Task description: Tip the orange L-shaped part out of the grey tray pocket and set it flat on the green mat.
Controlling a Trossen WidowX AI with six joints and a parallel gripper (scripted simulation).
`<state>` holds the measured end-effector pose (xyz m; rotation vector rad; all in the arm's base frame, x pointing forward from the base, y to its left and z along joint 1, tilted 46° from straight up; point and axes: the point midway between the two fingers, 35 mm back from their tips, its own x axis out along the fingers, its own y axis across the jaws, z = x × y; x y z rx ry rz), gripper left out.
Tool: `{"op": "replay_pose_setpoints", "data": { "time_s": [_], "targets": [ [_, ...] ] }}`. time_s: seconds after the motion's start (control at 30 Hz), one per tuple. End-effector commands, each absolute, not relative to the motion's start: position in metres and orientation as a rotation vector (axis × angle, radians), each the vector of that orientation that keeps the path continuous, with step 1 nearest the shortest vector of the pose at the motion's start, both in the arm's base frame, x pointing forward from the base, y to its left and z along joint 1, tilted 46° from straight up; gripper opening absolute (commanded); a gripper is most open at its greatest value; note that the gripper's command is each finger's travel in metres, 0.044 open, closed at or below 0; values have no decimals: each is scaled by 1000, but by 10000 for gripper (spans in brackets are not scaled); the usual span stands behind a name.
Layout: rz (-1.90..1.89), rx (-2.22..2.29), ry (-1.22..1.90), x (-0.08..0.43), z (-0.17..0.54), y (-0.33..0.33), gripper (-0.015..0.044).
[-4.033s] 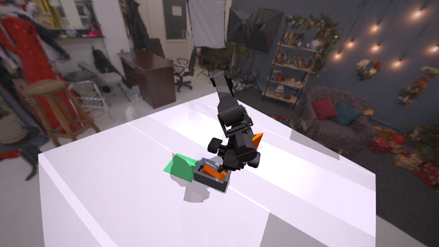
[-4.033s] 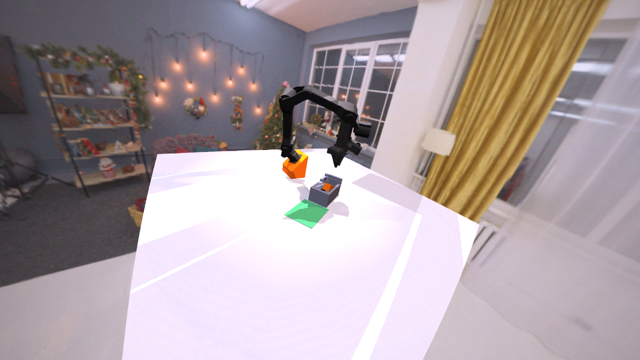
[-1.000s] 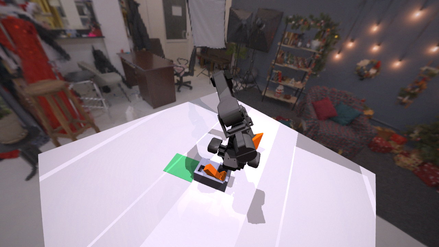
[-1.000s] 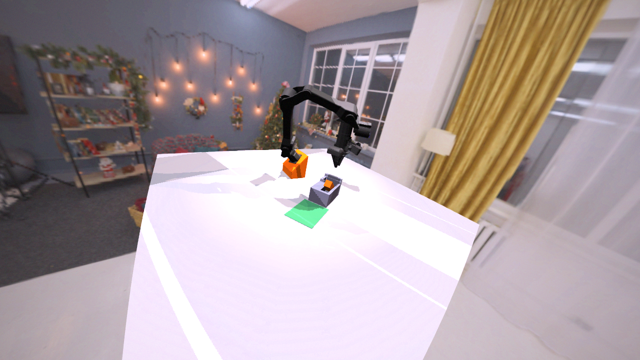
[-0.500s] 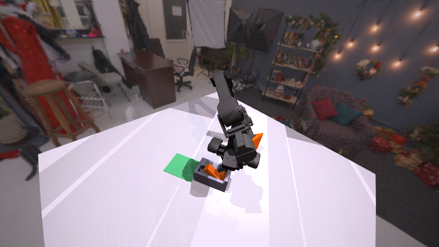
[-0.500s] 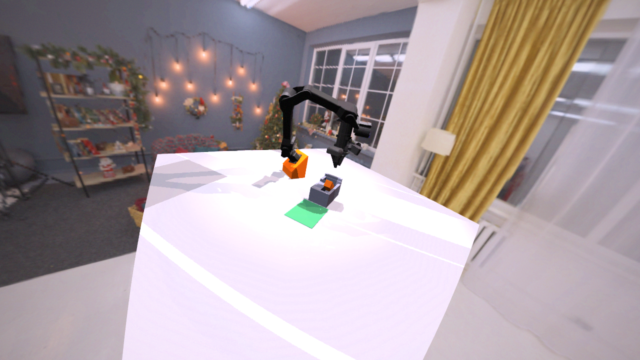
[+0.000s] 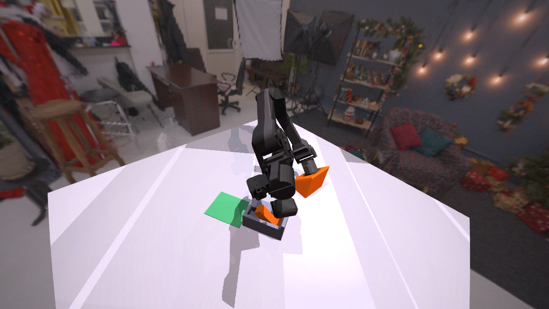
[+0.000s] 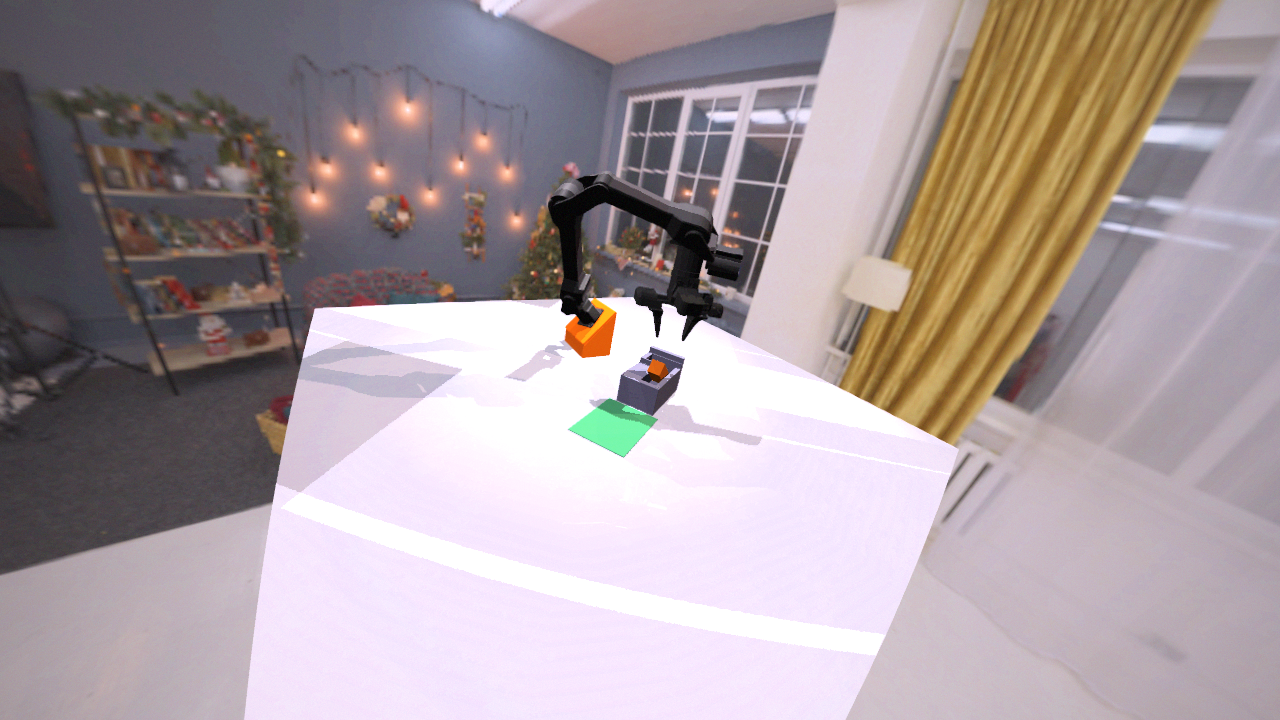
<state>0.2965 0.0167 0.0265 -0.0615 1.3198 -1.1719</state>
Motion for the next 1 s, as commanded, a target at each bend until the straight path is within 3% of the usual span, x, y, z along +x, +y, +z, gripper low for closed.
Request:
{"op": "replay_pose_setpoints", "data": {
  "time_s": [0.0,0.97],
  "targets": [
    [-1507,362,923,310,50,-4,280],
    [-1507,362,922,302,19,-35,280]
  ]
}}
